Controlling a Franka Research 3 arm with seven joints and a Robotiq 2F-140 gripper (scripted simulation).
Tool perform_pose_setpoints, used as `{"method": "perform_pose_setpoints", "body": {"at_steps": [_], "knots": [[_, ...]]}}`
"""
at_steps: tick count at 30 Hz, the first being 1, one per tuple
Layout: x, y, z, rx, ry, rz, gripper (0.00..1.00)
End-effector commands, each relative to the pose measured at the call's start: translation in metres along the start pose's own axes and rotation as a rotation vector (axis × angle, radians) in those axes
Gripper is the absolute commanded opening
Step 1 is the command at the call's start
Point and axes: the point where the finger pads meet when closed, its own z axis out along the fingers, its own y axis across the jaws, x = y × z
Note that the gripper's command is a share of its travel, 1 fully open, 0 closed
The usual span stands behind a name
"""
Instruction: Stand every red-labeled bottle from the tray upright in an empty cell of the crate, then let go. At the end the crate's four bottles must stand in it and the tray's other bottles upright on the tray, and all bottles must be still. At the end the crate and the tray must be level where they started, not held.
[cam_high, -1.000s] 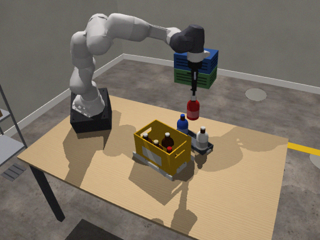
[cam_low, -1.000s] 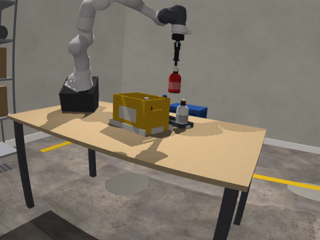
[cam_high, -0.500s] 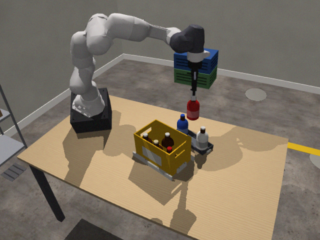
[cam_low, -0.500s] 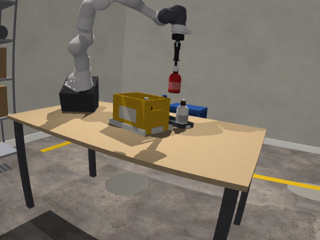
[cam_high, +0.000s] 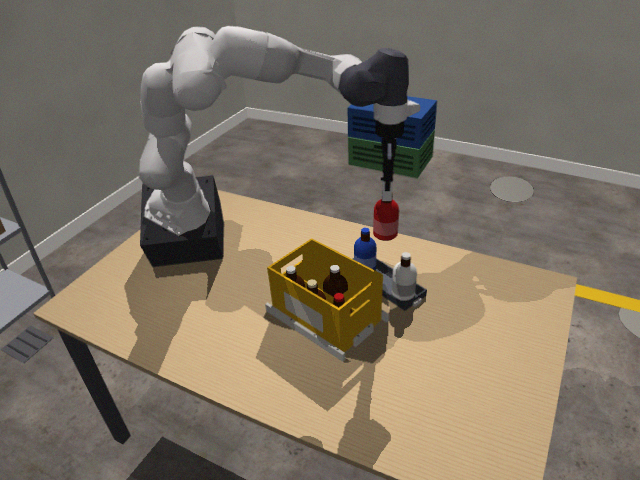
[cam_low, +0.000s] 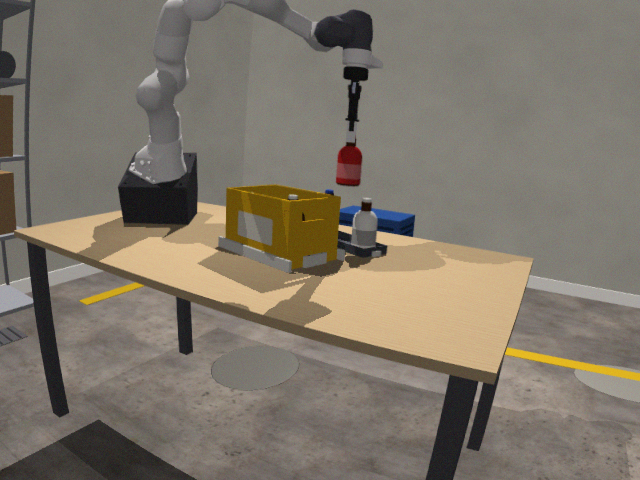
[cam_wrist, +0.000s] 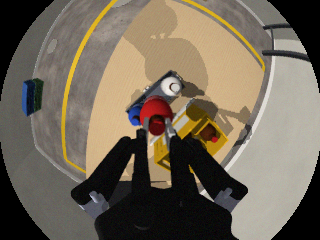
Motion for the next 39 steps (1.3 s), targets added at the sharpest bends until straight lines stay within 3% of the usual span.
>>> {"method": "perform_pose_setpoints", "body": {"at_steps": [1,39], "knots": [[0.002,-0.002,-0.007,0.006,0.013,-0.003,0.0],[-0.027,0.008,-0.007,0.006,0.013,-0.003,0.0]]}}
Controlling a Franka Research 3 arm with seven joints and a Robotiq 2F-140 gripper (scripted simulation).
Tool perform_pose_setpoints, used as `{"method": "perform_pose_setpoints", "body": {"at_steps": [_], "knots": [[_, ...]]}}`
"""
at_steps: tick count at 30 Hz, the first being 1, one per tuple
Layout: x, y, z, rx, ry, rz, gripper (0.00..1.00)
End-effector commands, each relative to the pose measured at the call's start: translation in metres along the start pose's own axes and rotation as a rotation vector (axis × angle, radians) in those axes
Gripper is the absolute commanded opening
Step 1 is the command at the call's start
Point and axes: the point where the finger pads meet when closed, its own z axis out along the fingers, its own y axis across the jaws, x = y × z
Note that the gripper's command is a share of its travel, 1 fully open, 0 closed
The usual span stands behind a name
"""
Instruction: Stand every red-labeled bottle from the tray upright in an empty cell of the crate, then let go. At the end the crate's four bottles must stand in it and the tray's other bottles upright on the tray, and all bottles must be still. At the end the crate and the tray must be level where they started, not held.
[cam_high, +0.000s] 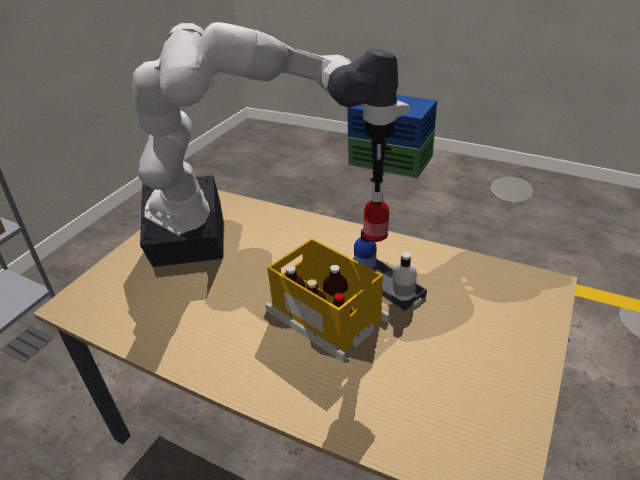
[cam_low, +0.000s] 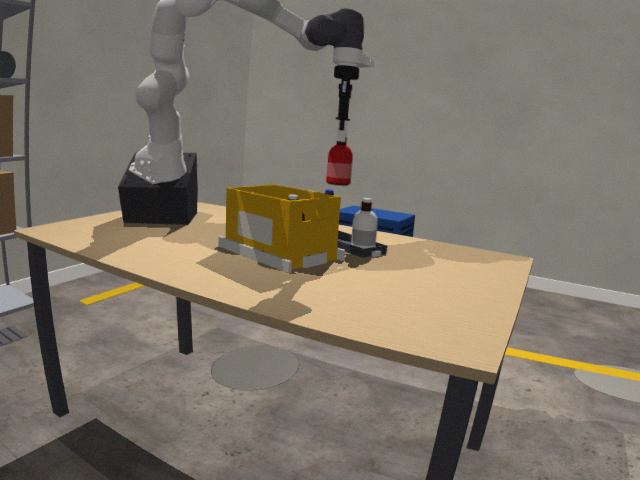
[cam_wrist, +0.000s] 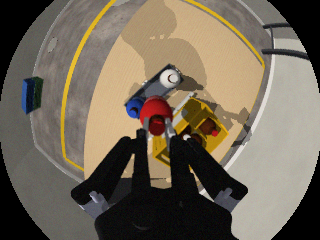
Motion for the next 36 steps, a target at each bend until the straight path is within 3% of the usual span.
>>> {"method": "perform_pose_setpoints", "body": {"at_steps": [1,36], "knots": [[0.0,0.001,-0.006,0.007,0.017,-0.001,0.0],[-0.064,0.022,-0.005,0.007,0.017,-0.001,0.0]]}}
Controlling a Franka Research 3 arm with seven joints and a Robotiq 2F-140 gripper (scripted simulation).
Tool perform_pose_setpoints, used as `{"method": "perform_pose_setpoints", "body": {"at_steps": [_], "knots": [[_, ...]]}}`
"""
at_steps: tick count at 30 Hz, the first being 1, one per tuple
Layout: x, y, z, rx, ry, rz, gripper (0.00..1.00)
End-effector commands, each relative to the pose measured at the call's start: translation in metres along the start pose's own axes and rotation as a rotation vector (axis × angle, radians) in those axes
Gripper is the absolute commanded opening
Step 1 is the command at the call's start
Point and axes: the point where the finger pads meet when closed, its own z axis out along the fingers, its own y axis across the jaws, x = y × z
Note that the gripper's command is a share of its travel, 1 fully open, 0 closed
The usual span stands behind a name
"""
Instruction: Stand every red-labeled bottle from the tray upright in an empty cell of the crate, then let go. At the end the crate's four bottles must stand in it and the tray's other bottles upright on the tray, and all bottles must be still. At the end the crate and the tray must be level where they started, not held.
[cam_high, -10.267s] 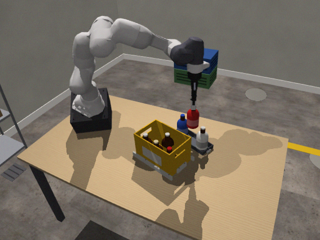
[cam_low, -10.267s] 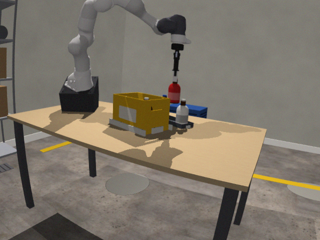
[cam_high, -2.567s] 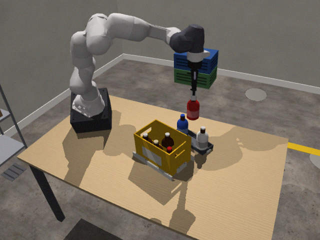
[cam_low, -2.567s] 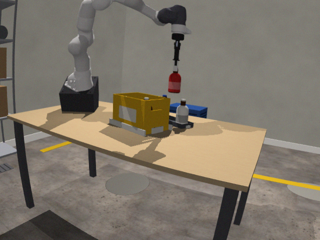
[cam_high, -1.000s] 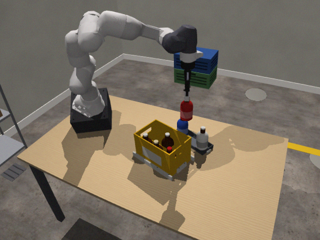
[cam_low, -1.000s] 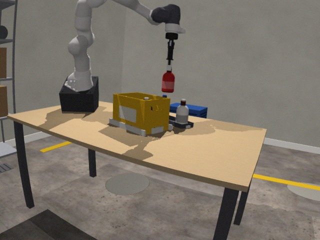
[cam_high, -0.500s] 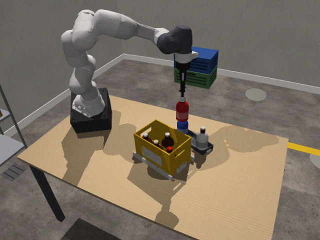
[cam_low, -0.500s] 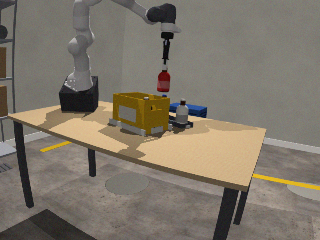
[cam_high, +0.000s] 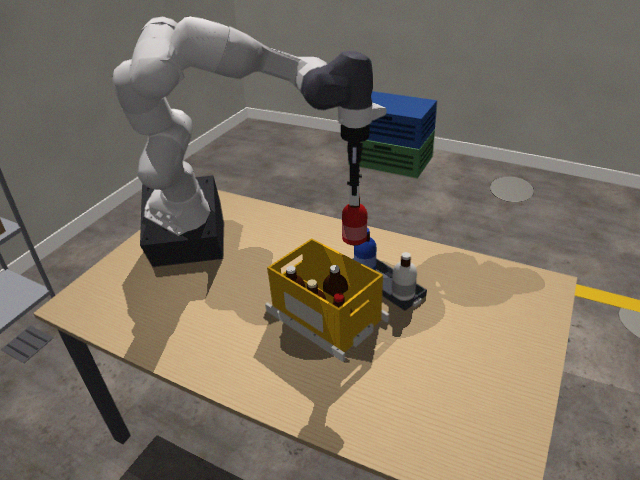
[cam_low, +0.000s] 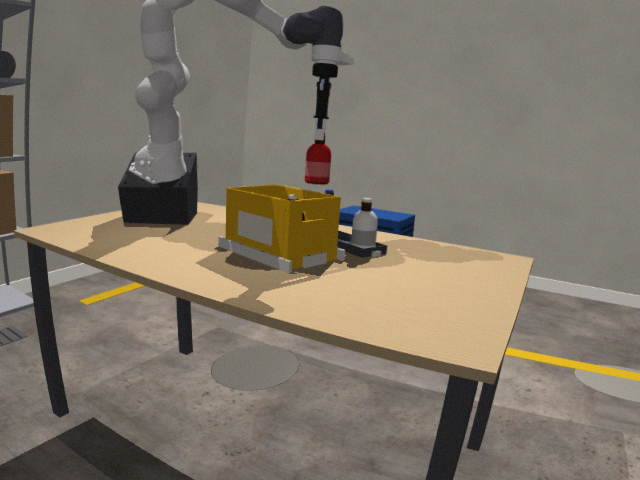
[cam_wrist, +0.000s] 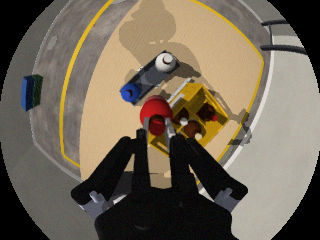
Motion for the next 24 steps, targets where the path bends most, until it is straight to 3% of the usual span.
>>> {"method": "perform_pose_setpoints", "body": {"at_steps": [1,24], "knots": [[-0.003,0.002,-0.005,0.007,0.017,-0.005,0.0],[-0.055,0.02,-0.004,0.007,0.017,-0.005,0.0]]}}
